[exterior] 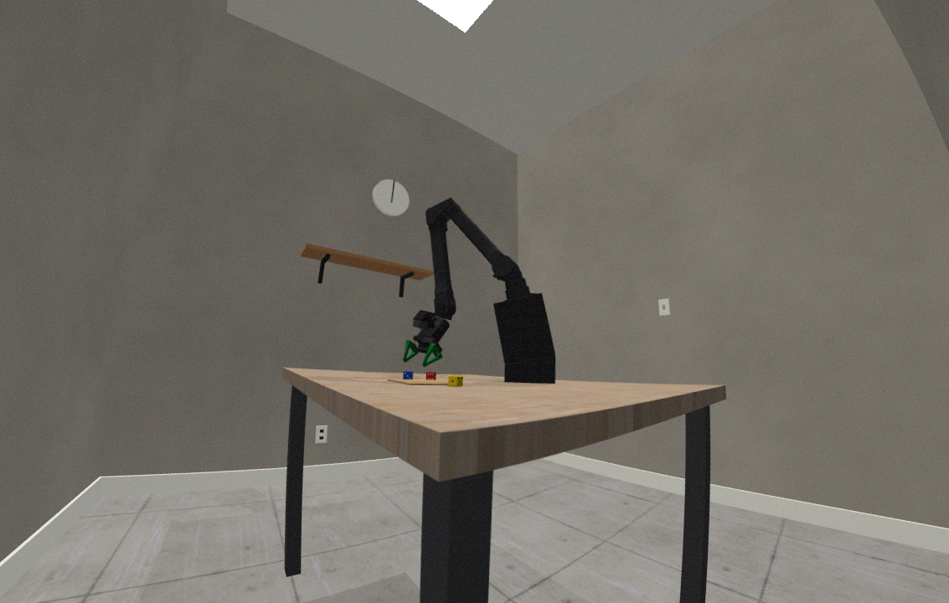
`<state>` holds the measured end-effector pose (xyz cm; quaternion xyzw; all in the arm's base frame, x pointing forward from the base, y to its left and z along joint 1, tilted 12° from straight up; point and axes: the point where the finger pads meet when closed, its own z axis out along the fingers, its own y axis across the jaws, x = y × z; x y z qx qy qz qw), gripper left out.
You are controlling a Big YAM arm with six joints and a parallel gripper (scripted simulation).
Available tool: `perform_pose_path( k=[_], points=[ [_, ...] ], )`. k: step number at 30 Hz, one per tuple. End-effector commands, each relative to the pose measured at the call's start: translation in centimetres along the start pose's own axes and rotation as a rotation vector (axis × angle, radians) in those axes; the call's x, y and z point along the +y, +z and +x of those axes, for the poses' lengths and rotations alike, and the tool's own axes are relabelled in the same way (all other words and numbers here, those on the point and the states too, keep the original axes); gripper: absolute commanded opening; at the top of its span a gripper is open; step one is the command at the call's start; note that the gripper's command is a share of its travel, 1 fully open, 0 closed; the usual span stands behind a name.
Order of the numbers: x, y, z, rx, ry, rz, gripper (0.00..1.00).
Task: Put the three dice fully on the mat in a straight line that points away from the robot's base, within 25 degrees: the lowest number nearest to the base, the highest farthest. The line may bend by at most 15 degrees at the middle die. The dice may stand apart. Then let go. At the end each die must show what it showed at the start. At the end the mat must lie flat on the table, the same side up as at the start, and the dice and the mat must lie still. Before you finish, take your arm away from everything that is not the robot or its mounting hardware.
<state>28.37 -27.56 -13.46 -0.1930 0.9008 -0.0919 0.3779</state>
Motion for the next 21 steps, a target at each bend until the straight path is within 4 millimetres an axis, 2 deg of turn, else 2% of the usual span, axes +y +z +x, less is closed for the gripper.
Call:
perform_pose_path(
  k=[1,5,10,11,13,17,19,21],
  points=[
    [-0.6,0.3,-1.8,0.004,-0.021,-0.014,1.00],
    [0.6,2.0,-4.7,0.092,-0.075,-0.095,1.00],
    [4.0,3.7,-11.0,0.279,-0.233,-0.220,1.00],
    [4.8,3.7,-12.4,0.319,-0.276,-0.240,1.00],
    [4.8,3.7,-12.4,0.319,-0.276,-0.240,1.00],
    [8.2,2.8,-17.9,0.461,-0.449,-0.287,1.00],
    [9.5,2.0,-19.8,0.510,-0.522,-0.294,1.00],
    [10.6,1.2,-21.0,0.545,-0.573,-0.298,1.00]
  ],
)
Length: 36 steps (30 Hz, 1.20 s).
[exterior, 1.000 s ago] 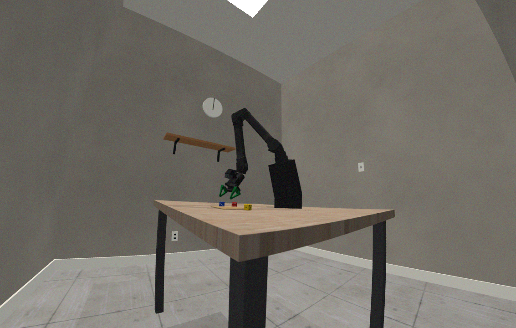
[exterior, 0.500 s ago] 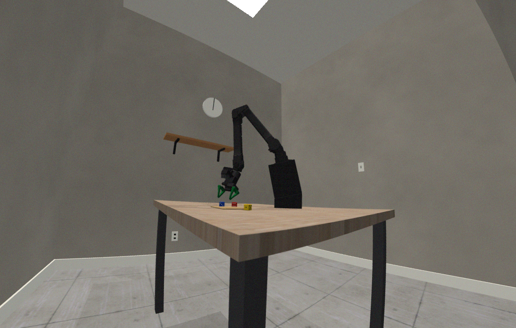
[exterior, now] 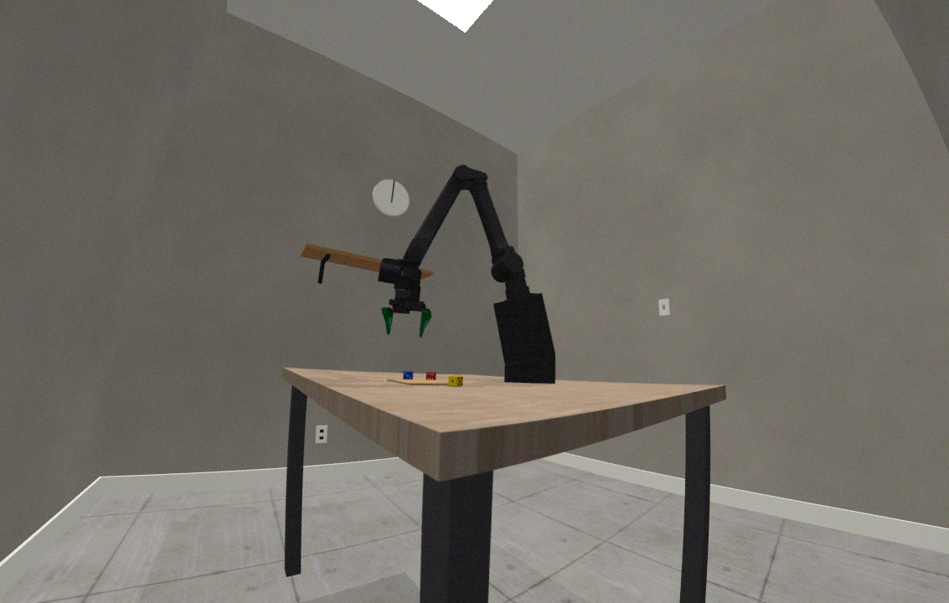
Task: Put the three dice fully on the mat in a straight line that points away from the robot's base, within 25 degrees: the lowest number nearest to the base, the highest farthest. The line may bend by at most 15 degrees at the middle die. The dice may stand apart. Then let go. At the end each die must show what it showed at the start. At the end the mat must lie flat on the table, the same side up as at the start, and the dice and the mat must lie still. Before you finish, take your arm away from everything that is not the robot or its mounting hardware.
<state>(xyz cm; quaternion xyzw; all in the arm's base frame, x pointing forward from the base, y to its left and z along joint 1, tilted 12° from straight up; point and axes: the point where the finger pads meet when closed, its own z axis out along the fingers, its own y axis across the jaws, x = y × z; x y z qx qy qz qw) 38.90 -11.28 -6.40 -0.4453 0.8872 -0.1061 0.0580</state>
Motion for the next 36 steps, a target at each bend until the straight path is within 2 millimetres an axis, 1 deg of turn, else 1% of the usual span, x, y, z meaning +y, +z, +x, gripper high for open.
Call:
perform_pose_path(
  k=[1,2,3,4,5,7,9,10,11,13,16,26,31,36],
  points=[
    [0.9,-2.5,-2.2,0.027,-0.044,-0.009,1.00],
    [1.2,-2.7,-2.3,0.037,-0.054,-0.012,1.00],
    [1.0,-2.9,-2.6,0.040,-0.059,-0.007,1.00],
    [0.9,-2.4,-1.6,0.054,-0.039,-0.021,1.00],
    [1.3,-1.8,-1.5,0.061,-0.041,-0.036,1.00],
    [1.4,-1.8,-1.5,0.062,-0.042,-0.039,1.00],
    [1.4,-1.8,-1.5,0.062,-0.042,-0.039,1.00],
    [0.7,-2.9,-2.1,0.042,-0.044,-0.008,1.00],
    [1.0,-3.0,-2.7,0.038,-0.061,-0.008,1.00],
    [1.0,-3.0,-2.7,0.038,-0.062,-0.008,1.00],
    [1.1,-2.5,-2.2,0.047,-0.054,-0.021,1.00],
    [1.2,-2.4,-2.1,0.049,-0.039,-0.024,1.00],
    [1.2,-1.6,-2.1,0.051,0.039,-0.023,1.00],
    [0.5,-1.5,-2.2,0.043,0.222,-0.002,1.00]
  ],
)
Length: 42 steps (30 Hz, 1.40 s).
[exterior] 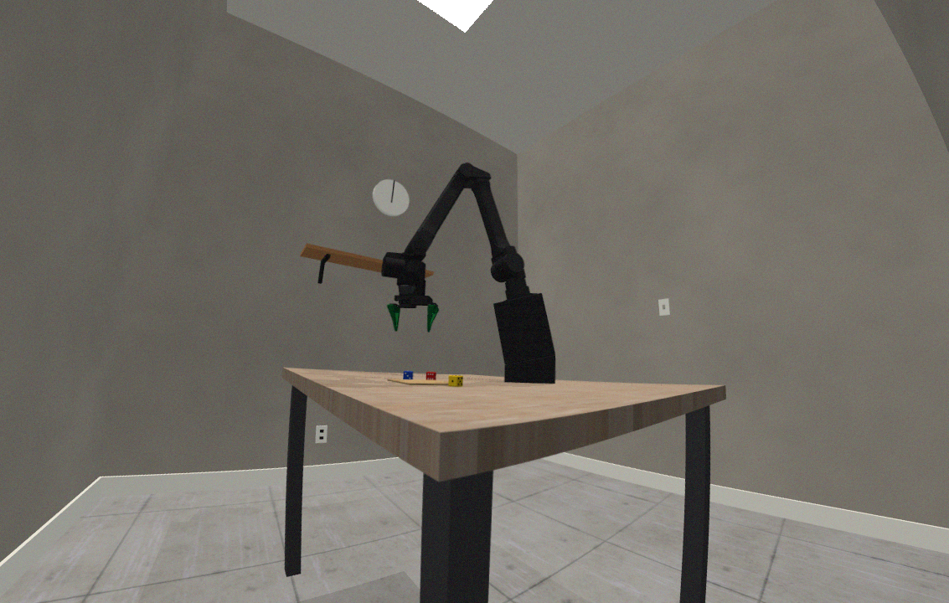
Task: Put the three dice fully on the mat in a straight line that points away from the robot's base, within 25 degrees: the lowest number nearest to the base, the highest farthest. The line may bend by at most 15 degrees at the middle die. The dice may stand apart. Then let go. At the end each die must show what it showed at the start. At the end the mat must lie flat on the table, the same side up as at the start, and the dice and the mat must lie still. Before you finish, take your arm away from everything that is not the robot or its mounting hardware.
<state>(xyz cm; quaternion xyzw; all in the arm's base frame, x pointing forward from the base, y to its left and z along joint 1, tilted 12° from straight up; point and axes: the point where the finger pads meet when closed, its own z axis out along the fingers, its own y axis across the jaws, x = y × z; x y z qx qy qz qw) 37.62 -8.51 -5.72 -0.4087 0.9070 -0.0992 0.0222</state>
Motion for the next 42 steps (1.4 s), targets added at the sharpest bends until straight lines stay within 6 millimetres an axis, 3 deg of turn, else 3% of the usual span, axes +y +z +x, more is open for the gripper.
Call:
perform_pose_path(
  k=[1,8,16,19,22,24,38,41,42],
  points=[
    [-1.8,-0.2,-0.8,-0.028,0.188,0.034,1.00],
    [-2.1,0.0,-0.8,-0.032,0.307,0.035,1.00],
    [-2.0,0.6,-0.8,-0.035,0.568,0.030,1.00],
    [-2.6,-0.1,-1.0,-0.053,0.646,0.043,1.00],
    [-2.1,0.9,-0.9,-0.040,0.763,0.028,1.00],
    [-2.1,0.9,-0.9,-0.040,0.763,0.028,1.00],
    [-2.0,1.8,-0.9,-0.043,1.218,0.018,1.00],
    [-1.9,1.9,-0.8,-0.042,1.228,0.018,1.00],
    [-2.0,1.7,-0.7,-0.049,1.316,0.019,1.00]
  ],
)
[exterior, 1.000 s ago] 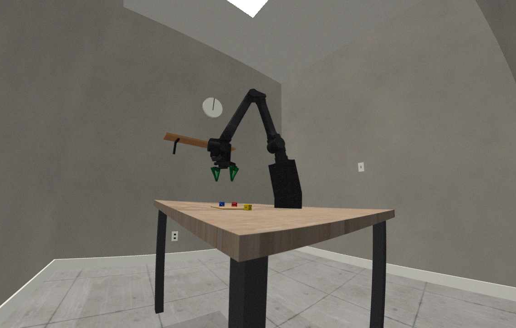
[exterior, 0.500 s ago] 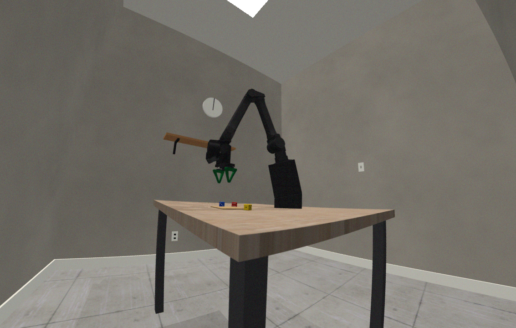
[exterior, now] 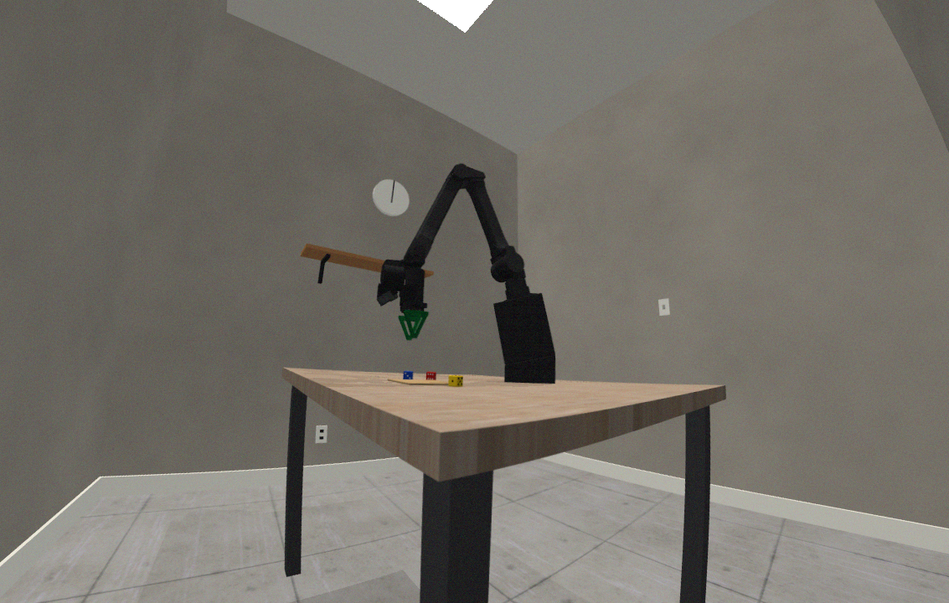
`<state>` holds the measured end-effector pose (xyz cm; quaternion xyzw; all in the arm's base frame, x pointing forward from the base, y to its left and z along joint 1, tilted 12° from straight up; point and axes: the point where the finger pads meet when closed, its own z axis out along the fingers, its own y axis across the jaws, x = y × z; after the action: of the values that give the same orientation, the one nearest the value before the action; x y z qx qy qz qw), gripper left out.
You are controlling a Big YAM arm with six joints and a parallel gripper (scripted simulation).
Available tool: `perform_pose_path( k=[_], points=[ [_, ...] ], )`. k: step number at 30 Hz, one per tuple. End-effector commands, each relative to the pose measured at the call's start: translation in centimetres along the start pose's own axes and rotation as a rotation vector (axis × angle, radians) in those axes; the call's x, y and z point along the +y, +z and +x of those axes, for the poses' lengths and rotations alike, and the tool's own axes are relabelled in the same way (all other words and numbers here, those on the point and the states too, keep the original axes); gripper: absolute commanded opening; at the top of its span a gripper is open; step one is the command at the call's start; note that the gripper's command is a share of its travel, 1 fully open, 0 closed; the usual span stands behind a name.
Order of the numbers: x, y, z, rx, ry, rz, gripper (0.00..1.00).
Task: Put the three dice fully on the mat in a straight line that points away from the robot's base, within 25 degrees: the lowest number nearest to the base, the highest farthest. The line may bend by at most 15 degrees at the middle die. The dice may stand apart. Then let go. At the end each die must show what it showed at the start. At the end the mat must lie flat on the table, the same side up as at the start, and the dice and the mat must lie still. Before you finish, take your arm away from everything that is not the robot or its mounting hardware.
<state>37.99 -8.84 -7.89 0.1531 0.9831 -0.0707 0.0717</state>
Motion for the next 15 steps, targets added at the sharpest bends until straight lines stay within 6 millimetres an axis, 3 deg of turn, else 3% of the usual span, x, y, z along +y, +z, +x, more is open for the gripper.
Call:
perform_pose_path(
  k=[1,15],
  points=[
    [-0.26,-0.49,-2.06,-0.050,0.166,-0.010,1.00],
    [-0.12,0.30,-2.39,-0.051,0.569,-0.021,1.00]
  ],
)
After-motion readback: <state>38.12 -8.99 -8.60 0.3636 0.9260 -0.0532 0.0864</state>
